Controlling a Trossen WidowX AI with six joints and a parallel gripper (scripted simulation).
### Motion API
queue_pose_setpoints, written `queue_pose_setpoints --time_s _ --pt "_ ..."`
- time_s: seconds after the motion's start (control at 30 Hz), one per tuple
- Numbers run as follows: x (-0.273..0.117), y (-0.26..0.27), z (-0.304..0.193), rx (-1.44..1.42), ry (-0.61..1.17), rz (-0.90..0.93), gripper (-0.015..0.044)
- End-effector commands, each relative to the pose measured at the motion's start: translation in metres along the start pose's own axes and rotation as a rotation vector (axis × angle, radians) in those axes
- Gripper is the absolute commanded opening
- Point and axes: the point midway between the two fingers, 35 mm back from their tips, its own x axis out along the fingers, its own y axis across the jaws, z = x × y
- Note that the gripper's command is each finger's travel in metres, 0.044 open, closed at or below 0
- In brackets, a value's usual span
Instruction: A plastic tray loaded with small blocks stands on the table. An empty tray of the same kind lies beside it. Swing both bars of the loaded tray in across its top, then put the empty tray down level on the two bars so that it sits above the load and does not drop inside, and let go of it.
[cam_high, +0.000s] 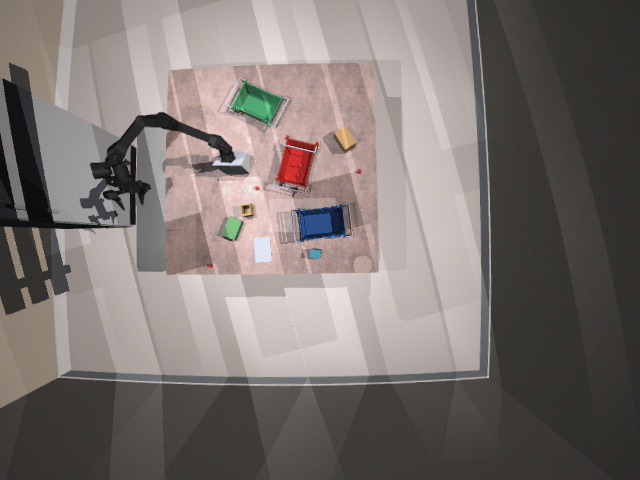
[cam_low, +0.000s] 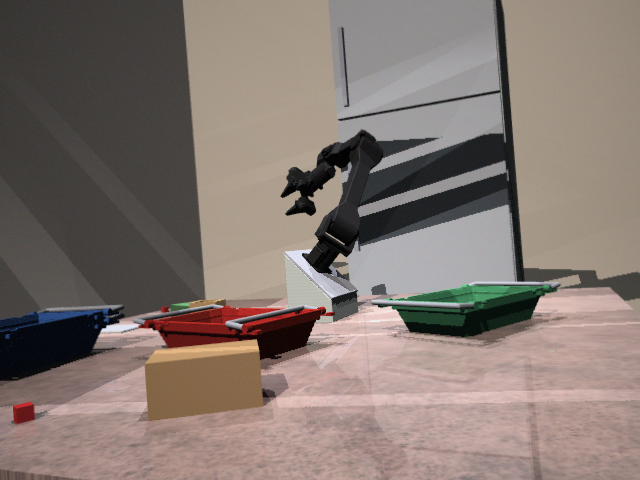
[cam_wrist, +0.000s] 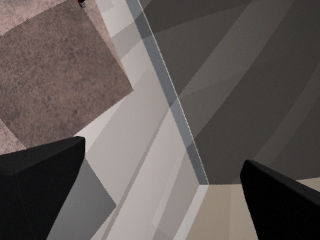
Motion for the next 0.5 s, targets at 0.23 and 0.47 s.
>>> queue_pose_setpoints --time_s 0.23,0.47 --pt "0.001 0.000 0.003 -0.001 -0.003 0.002 0.0190" --pt "0.023 -0.002 0.111 -0.019 -0.108 0.090 0.0085"
